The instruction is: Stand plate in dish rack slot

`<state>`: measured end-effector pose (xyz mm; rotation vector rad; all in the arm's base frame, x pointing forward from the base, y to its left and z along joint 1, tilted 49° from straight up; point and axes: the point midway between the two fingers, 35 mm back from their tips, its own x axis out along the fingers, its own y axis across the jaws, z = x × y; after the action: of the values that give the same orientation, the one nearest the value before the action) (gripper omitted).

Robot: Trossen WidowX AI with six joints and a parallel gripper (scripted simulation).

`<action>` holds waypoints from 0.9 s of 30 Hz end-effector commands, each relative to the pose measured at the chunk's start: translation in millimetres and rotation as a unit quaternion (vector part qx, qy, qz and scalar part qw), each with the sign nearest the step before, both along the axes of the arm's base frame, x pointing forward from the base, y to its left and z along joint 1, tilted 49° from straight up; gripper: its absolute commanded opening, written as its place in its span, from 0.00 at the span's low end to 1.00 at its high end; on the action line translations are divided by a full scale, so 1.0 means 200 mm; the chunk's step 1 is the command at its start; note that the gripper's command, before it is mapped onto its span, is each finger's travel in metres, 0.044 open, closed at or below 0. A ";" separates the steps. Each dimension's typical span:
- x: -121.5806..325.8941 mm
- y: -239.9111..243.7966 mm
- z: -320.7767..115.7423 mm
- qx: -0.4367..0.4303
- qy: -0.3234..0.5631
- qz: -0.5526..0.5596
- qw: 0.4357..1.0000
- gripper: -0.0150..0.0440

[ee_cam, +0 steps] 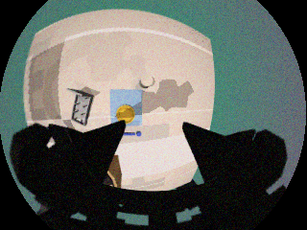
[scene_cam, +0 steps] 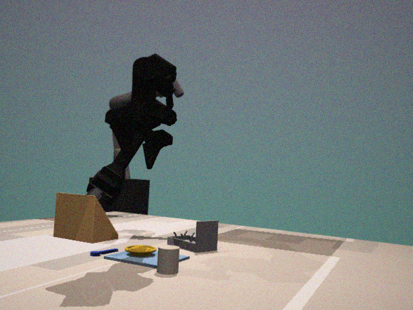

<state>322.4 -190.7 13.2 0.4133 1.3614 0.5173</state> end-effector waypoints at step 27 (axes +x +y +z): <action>-0.15 0.72 -0.32 0.110 0.075 0.054 0.990 0.93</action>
<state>290.9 -45.6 -52.5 0.5697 1.4959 0.7518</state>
